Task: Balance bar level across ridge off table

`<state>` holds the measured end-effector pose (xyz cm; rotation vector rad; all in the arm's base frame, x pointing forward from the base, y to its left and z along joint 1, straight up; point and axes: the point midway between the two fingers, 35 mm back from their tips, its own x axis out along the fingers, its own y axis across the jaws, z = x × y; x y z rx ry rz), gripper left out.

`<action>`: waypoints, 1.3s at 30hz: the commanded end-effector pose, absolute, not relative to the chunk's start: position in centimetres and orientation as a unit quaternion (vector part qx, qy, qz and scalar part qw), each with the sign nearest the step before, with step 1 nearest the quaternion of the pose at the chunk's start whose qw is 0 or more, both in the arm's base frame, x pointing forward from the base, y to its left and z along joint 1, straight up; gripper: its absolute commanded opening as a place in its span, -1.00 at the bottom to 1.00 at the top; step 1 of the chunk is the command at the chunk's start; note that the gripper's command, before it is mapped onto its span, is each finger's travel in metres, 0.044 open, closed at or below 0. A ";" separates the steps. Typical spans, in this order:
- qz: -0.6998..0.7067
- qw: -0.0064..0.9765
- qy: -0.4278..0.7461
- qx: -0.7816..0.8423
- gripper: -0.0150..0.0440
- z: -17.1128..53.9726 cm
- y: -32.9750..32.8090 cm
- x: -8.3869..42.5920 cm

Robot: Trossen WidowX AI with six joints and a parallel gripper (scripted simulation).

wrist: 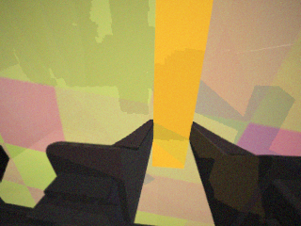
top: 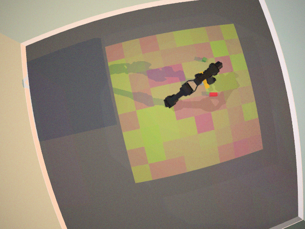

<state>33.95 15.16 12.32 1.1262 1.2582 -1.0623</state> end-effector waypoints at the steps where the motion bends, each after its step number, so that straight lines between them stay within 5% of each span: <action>1: -0.447 0.542 0.530 0.474 -0.40 12.3 15.2 33.9; 7: -0.447 0.542 0.530 0.474 0.07 12.3 15.2 33.9; 39: -0.447 0.542 0.530 0.474 0.09 12.3 15.2 33.9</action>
